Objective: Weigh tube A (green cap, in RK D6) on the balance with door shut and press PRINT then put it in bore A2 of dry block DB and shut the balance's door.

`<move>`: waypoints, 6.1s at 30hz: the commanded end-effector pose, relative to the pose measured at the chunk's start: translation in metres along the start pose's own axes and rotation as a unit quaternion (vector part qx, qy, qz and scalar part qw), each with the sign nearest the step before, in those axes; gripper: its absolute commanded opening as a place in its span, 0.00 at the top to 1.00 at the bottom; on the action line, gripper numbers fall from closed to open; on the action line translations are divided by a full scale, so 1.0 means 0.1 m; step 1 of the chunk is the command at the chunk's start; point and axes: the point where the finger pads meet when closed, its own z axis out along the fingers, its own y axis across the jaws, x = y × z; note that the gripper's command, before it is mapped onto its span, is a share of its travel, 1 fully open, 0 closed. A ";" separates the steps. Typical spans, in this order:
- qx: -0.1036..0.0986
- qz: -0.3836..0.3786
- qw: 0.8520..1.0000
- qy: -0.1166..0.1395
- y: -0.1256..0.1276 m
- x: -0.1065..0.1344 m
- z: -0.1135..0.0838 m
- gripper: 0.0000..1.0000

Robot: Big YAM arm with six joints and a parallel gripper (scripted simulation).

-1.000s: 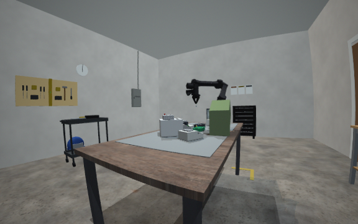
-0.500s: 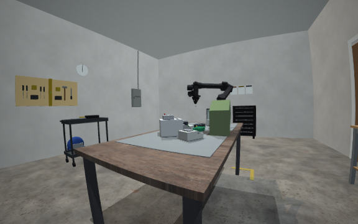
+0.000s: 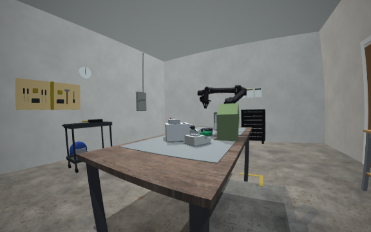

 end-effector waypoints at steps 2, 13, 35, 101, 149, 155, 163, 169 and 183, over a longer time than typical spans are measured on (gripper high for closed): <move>-0.003 0.078 0.997 -0.007 -0.38 -0.29 -0.08 0.91; 0.000 0.160 0.987 -0.019 -1.10 -0.50 -0.17 0.91; 0.037 0.358 0.931 -0.065 -2.67 -0.41 -0.56 0.91; 0.051 0.332 0.940 -0.051 -2.48 -0.27 -0.31 0.91; 0.055 0.323 0.944 -0.044 -2.52 -0.34 0.45 0.91; 0.055 0.323 0.944 -0.044 -2.54 -0.34 0.55 0.91; 0.055 0.323 0.944 -0.044 -2.55 -0.35 0.65 0.91; 0.055 0.323 0.944 -0.044 -2.56 -0.35 0.75 0.91; 0.055 0.323 0.944 -0.044 -2.59 -0.36 0.95 0.91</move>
